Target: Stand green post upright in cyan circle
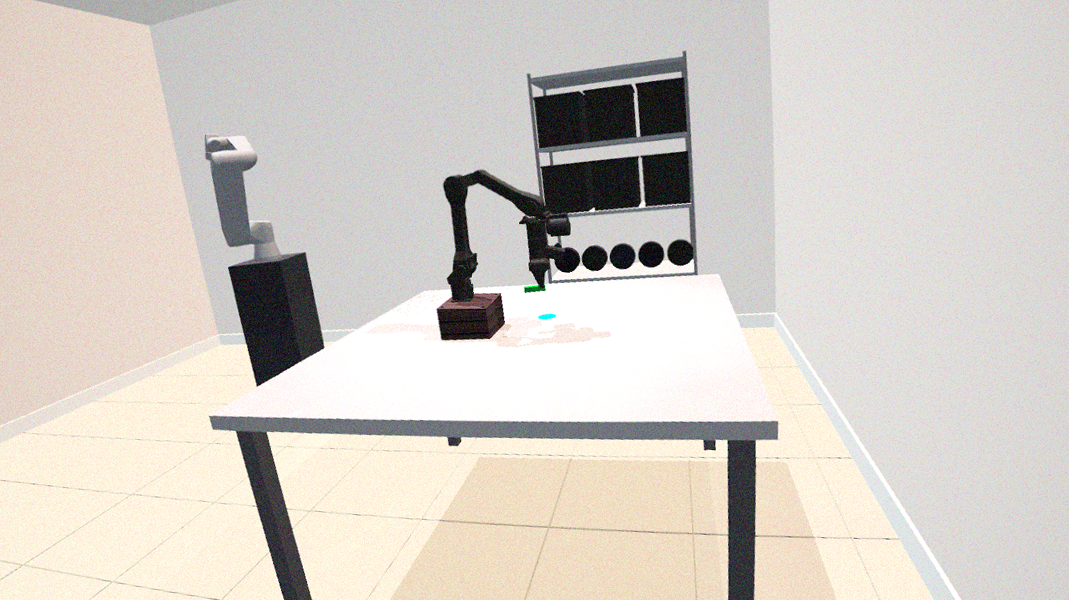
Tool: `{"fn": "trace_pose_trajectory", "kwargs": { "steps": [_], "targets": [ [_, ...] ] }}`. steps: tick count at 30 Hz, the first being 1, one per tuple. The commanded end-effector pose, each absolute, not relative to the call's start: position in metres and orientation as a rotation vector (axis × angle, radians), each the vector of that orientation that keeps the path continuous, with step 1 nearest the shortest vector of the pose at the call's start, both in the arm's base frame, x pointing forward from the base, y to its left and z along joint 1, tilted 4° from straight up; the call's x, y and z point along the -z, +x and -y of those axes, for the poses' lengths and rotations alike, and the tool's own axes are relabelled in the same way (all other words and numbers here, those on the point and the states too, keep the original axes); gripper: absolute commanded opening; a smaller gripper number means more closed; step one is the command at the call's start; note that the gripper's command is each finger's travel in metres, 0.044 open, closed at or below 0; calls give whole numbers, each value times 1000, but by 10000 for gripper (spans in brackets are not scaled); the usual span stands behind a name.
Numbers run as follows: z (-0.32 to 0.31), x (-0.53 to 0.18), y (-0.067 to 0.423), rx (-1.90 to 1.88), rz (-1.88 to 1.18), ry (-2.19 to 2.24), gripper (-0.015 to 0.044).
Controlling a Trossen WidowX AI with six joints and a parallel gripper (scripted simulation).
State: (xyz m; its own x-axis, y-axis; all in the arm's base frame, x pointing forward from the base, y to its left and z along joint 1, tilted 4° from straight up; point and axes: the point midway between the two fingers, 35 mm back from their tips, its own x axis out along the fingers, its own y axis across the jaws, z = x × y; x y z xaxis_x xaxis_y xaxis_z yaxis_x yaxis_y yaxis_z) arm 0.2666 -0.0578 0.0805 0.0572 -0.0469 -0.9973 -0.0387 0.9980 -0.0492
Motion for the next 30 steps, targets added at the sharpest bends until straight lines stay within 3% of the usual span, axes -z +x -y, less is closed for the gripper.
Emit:
{"fn": "trace_pose_trajectory", "kwargs": {
  "steps": [1, 30],
  "targets": [
    [47, -82, 270, 52, -1512, -29, 23],
    [-36, -84, 274, 319, -1482, 262, 23]
  ]
}}
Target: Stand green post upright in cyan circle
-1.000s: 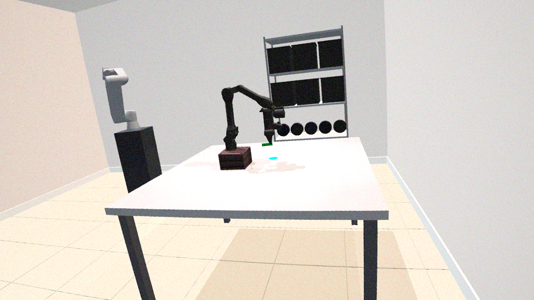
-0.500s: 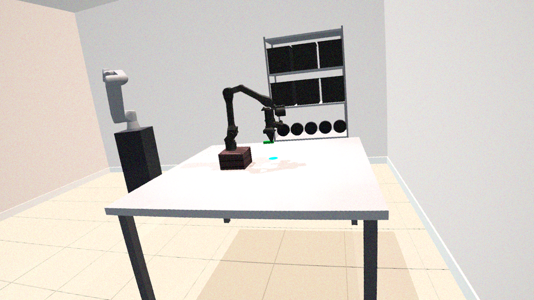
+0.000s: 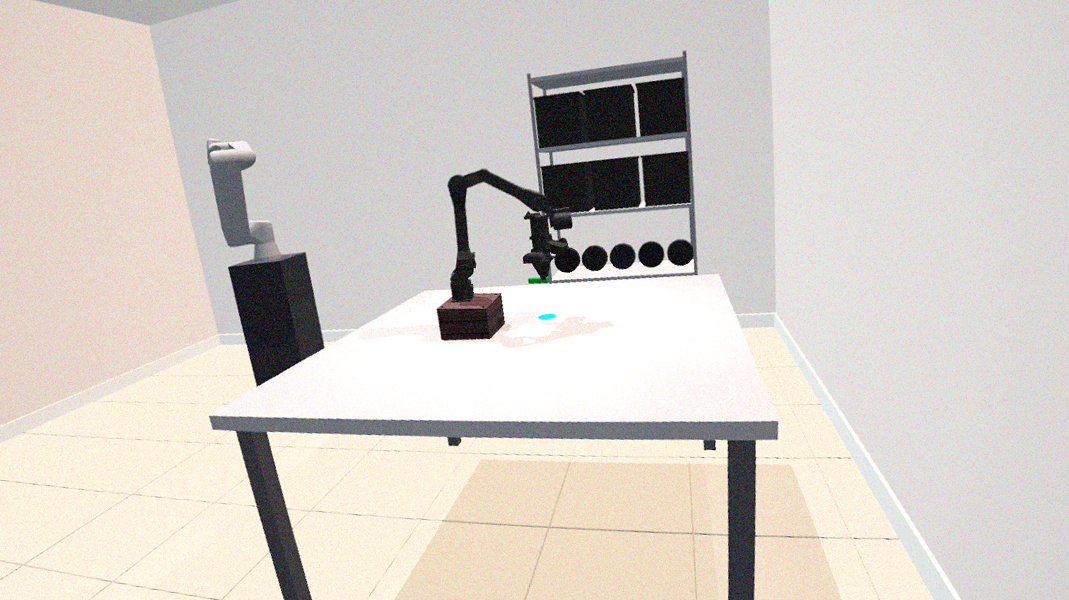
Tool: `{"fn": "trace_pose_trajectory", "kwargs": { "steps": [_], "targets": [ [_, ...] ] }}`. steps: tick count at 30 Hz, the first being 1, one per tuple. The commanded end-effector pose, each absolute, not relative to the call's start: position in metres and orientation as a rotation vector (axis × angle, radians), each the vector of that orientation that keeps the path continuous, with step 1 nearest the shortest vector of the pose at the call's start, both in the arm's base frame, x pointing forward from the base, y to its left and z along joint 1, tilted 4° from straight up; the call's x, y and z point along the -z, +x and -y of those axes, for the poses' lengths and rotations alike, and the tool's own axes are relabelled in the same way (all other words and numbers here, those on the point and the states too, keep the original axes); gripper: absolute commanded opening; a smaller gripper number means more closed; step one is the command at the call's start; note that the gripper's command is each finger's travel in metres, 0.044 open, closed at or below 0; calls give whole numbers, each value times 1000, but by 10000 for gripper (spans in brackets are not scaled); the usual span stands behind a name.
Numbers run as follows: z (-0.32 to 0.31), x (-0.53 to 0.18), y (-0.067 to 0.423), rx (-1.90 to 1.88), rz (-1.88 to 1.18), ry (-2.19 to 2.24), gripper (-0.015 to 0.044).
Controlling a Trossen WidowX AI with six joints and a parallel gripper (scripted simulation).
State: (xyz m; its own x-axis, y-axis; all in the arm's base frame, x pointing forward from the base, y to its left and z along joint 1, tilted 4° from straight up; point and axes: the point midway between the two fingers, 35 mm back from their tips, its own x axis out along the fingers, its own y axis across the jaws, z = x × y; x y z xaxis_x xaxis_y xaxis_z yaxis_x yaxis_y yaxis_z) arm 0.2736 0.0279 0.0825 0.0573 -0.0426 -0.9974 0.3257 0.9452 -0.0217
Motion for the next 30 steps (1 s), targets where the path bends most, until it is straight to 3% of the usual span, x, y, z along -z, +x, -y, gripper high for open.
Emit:
{"fn": "trace_pose_trajectory", "kwargs": {
  "steps": [1, 16, 30],
  "targets": [
    [-39, -84, 273, 328, -1481, 272, 23],
    [-82, -85, 265, 463, -1450, 420, 23],
    [-82, -78, 260, 532, -1440, 407, 23]
  ]
}}
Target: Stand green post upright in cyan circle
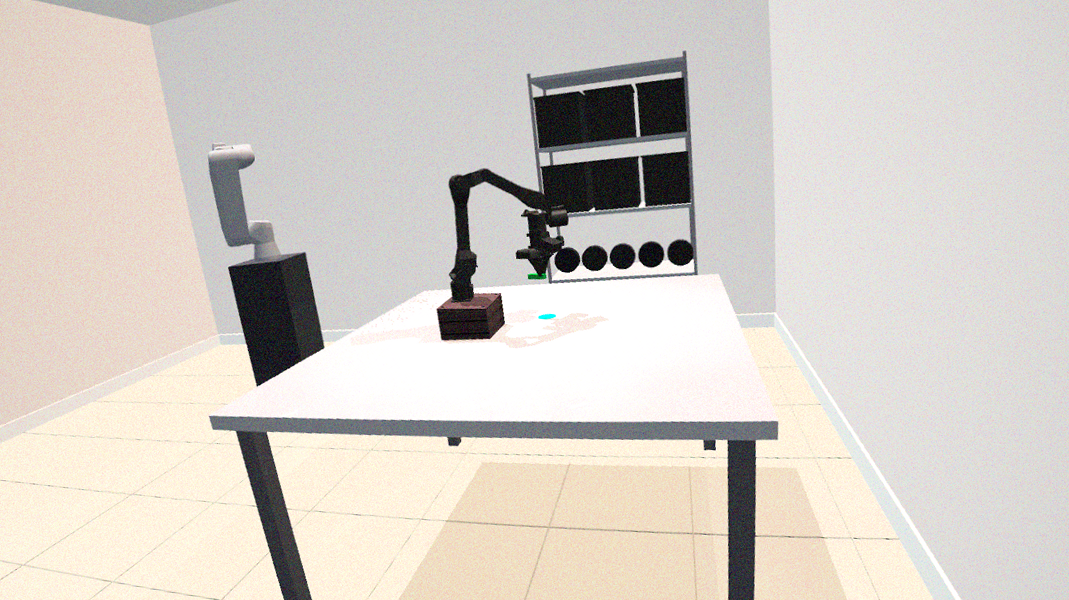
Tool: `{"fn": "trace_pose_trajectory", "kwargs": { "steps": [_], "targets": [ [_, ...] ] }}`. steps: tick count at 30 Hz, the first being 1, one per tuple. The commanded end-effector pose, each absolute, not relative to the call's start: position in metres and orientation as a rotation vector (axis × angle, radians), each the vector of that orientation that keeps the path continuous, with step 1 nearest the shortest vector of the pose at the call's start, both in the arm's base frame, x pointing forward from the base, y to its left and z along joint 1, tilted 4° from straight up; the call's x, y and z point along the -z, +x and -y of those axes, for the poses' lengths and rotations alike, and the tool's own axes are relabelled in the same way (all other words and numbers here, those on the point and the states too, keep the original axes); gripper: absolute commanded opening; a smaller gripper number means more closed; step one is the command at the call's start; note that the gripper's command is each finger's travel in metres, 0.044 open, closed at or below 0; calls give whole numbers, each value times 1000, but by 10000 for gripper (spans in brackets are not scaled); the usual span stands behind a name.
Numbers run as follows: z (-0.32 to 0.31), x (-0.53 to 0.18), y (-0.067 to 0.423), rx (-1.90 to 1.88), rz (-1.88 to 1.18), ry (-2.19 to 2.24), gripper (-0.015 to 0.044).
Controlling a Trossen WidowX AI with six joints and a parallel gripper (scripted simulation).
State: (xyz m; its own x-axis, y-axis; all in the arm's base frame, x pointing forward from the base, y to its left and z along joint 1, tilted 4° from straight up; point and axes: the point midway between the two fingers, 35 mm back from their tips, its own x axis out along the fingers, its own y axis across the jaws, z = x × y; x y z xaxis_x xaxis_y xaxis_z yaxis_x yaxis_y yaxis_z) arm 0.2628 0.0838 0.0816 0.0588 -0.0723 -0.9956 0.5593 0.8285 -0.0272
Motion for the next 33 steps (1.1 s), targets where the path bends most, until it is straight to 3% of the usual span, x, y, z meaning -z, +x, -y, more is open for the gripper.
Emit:
{"fn": "trace_pose_trajectory", "kwargs": {
  "steps": [1, 33],
  "targets": [
    [-82, -78, 260, 539, -1439, 405, 23],
    [-75, -58, 245, 759, -1361, 319, 23]
  ]
}}
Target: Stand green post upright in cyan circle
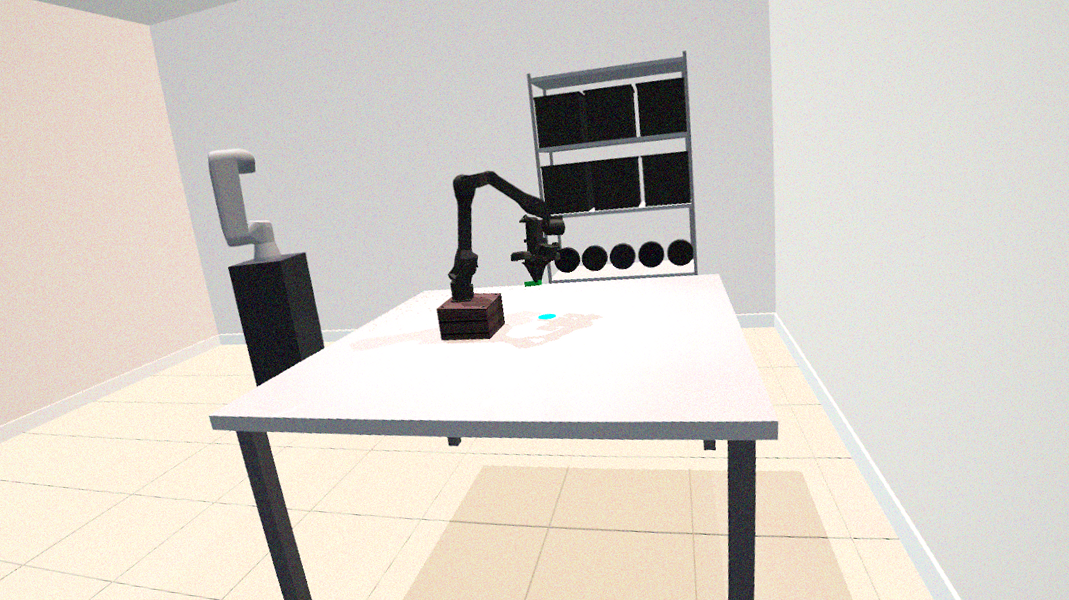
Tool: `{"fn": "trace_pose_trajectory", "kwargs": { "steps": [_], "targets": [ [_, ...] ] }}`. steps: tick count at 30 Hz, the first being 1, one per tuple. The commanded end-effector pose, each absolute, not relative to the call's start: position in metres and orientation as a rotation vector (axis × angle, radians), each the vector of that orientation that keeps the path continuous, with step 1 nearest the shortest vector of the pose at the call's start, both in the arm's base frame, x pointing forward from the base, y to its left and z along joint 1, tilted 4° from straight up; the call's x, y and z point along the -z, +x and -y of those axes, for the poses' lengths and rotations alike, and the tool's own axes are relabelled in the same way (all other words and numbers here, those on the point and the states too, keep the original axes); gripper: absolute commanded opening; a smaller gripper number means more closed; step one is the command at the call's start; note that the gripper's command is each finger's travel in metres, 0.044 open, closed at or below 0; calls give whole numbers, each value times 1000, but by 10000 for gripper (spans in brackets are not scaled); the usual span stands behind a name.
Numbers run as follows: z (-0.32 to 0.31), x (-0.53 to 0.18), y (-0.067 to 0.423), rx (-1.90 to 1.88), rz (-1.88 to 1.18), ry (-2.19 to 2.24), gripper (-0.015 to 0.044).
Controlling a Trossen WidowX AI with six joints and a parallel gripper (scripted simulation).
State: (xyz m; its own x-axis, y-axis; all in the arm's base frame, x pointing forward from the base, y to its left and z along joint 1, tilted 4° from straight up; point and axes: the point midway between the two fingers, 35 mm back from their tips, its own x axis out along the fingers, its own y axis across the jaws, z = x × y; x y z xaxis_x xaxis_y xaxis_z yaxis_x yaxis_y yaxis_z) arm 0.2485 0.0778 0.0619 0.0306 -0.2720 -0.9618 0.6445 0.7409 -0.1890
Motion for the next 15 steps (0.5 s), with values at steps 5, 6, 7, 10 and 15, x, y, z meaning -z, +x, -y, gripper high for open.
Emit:
{"fn": "trace_pose_trajectory", "kwargs": {
  "steps": [5, 6, 7, 10, 15],
  "targets": [
    [-74, -56, 243, 789, -1342, 304, 23],
    [-74, -56, 242, 795, -1339, 301, 23],
    [-73, -55, 242, 801, -1335, 298, 23],
    [-73, -54, 241, 818, -1322, 289, 23],
    [-71, -52, 239, 846, -1301, 274, 23]
  ]
}}
